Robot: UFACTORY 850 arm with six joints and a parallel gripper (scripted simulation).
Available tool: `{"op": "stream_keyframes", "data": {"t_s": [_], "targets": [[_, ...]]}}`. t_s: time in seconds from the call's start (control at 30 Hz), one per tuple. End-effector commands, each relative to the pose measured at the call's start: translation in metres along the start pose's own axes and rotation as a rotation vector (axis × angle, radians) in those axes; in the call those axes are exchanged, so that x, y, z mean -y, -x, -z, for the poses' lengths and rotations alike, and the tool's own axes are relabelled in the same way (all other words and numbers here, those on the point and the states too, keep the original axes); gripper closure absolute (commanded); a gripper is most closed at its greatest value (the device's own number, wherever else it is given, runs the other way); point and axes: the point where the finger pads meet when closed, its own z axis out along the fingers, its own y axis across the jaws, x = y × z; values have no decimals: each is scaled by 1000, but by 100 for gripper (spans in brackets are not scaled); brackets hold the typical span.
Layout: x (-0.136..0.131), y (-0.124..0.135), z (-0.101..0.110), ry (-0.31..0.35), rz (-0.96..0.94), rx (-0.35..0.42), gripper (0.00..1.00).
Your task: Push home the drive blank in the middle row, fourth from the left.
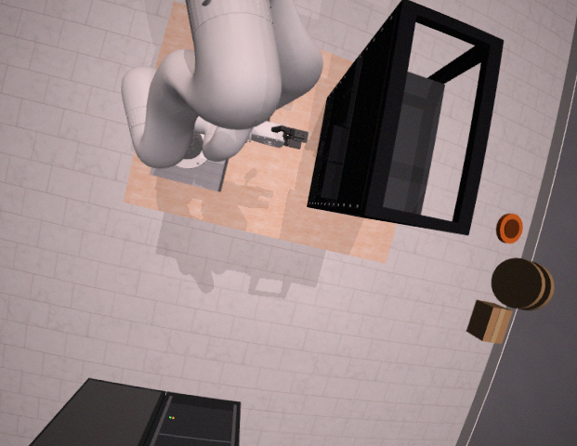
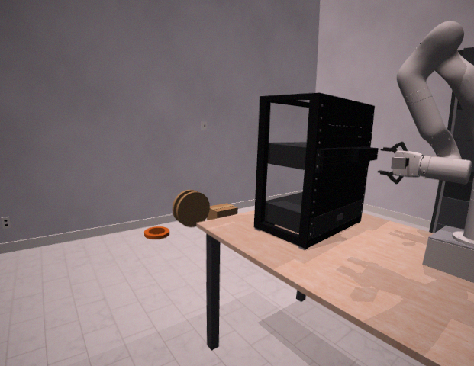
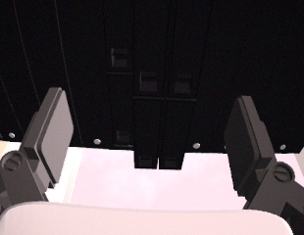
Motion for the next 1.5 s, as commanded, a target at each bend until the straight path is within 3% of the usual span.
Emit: {"op": "stream_keyframes", "data": {"t_s": [0.0, 1.23, 1.27, 1.47], "targets": [[-13, 39, 23, 1, 0, 0, 0], [-13, 39, 23, 1, 0, 0, 0], [-13, 39, 23, 1, 0, 0, 100], [-13, 39, 23, 1, 0, 0, 100]]}}
